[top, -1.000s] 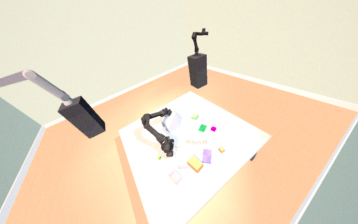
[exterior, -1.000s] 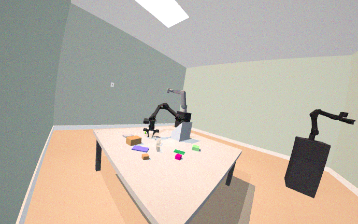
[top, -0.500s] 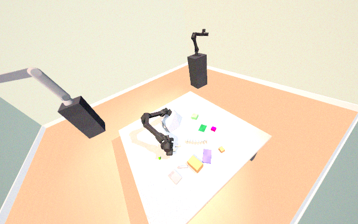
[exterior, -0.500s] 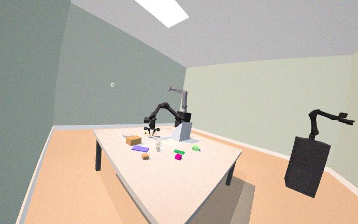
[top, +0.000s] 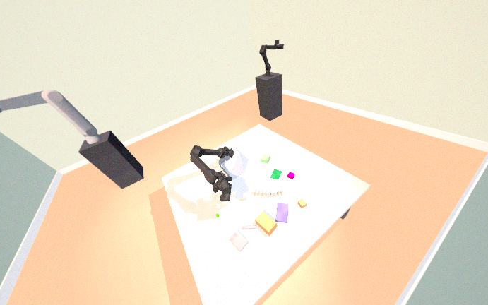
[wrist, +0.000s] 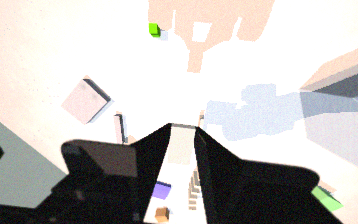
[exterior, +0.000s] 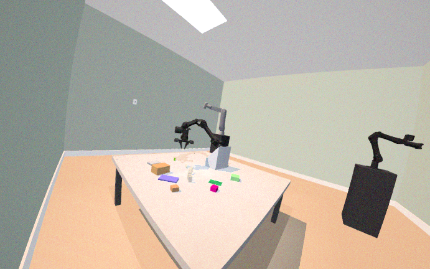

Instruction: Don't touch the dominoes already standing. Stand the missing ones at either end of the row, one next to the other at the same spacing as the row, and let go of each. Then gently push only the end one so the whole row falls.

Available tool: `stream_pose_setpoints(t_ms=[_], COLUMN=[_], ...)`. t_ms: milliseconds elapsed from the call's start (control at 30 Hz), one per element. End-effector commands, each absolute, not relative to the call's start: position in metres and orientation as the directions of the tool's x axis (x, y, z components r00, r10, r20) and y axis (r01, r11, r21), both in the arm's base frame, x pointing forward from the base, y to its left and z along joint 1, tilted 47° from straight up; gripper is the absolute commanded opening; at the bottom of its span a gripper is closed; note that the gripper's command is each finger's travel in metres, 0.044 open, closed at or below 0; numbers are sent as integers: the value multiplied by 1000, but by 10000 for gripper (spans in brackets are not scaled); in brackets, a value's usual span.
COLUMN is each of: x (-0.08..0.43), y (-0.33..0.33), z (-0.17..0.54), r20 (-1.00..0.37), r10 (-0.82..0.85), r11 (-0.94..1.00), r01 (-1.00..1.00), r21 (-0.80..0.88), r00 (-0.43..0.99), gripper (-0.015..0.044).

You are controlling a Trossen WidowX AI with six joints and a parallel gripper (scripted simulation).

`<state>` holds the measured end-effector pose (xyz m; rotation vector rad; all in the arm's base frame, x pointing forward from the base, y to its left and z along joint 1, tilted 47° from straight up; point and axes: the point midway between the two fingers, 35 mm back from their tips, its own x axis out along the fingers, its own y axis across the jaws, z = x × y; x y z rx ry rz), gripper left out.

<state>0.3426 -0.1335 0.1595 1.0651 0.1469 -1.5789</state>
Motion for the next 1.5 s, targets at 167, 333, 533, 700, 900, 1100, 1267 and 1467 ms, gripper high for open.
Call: stream_pose_setpoints(t_ms=[167,333,533,700,900,1100,1267,1467], x=[330,319,306,297,290,284,283,283], y=[-135,-139,-145,-148,-150,-152,-153,-153], z=[168,172,176,179,181,182,182,182], r20=[-685,-685,-684,-684,-684,-683,-683,-683], r10=[-725,-725,-725,-726,-726,-727,-727,-727], r11=[-61,251,550,649,687,664,652,652], r01=[983,954,659,403,117,-180,-240,-240], r21=[171,-162,-512,-645,-717,-726,-719,-719], r00=[74,74,74,74,73,73,73,73], gripper=[107,107,107,107,107,107,107,107])
